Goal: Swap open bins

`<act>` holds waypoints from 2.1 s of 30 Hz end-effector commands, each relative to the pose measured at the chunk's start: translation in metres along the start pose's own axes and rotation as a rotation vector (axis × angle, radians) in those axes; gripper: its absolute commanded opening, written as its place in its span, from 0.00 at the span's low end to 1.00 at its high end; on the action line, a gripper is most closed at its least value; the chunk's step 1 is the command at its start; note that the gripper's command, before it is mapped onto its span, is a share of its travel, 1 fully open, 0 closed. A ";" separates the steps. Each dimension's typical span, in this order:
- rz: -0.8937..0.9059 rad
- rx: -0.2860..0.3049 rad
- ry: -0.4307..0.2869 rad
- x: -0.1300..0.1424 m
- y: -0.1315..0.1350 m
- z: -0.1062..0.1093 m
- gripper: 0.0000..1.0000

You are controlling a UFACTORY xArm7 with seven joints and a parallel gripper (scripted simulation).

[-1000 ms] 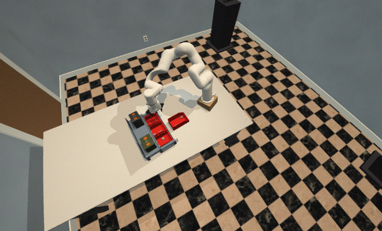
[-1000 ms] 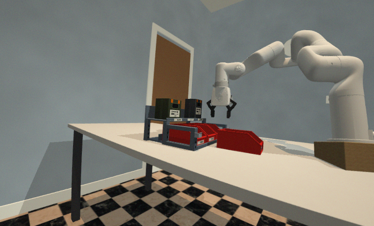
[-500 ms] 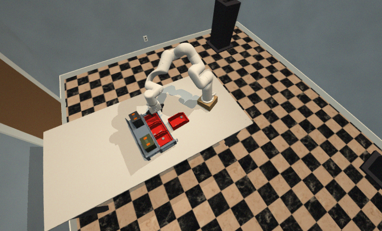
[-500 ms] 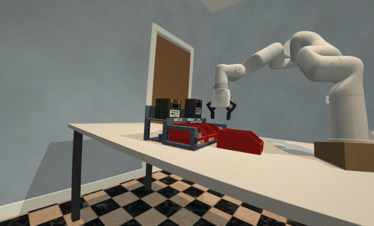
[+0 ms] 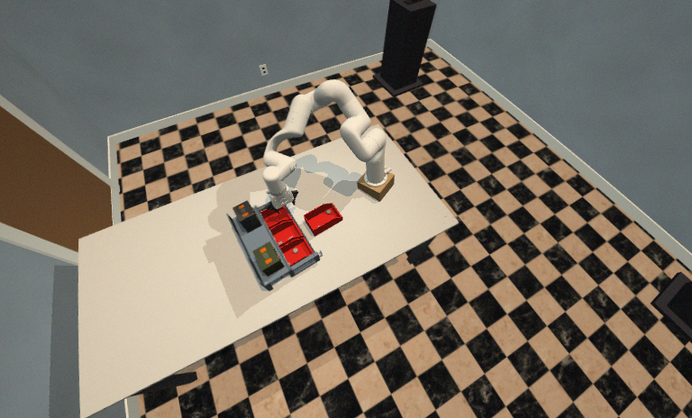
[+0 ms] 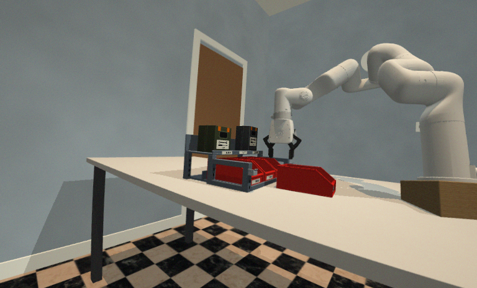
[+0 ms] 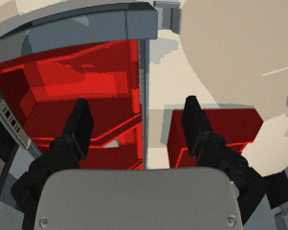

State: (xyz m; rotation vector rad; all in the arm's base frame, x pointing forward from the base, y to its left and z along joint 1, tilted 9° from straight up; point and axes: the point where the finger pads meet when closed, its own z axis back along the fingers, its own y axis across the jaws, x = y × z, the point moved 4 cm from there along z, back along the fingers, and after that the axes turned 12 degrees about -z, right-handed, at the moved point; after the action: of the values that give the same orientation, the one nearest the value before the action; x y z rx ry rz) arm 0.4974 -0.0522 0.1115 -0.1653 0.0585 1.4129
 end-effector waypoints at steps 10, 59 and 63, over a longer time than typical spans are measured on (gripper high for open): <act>0.000 -0.005 0.000 0.001 -0.002 -0.021 0.95; 0.000 -0.005 0.000 0.001 -0.003 -0.031 0.95; 0.000 -0.005 0.000 0.001 -0.003 -0.031 0.95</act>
State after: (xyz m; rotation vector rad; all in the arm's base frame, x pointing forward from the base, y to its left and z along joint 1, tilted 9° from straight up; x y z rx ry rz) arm 0.5016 -0.0567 0.0793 -0.1666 0.0578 1.4128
